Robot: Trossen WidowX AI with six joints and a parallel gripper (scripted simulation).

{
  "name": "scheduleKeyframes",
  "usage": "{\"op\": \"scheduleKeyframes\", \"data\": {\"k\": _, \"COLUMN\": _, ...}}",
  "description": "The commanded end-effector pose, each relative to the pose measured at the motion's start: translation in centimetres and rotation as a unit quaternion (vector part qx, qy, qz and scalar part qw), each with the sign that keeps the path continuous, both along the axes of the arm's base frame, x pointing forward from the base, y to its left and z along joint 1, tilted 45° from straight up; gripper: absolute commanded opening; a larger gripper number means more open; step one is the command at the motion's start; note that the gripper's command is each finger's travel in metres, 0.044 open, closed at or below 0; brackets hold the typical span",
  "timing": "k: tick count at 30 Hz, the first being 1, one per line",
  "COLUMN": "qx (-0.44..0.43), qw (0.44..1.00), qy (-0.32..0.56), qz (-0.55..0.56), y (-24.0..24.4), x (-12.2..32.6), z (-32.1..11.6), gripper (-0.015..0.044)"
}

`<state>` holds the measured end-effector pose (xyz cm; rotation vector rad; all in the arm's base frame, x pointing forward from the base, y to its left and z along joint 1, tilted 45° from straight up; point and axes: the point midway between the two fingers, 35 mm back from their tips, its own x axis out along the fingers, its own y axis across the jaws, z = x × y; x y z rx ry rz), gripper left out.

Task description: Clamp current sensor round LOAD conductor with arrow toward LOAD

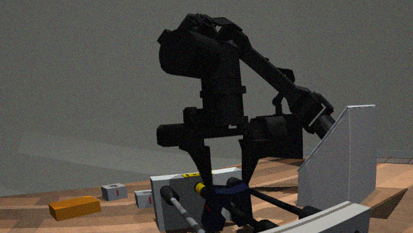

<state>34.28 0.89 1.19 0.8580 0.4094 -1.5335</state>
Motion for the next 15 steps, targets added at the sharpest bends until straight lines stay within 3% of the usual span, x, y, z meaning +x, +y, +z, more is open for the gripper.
{"op": "scheduleKeyframes", "data": {"k": 1, "qx": 0.0, "qw": 1.0, "qy": -0.001, "qz": -0.001, "y": 0.0, "x": 0.01, "z": 0.03, "gripper": 0.0}}
{"op": "scheduleKeyframes", "data": {"k": 12, "qx": 0.0, "qw": 1.0, "qy": -0.001, "qz": -0.001, "y": 0.0, "x": 0.01, "z": 0.03, "gripper": 0.0}}
{"op": "scheduleKeyframes", "data": {"k": 15, "qx": 0.0, "qw": 1.0, "qy": -0.001, "qz": -0.001, "y": 0.0, "x": 0.01, "z": 0.03, "gripper": 0.0079}}
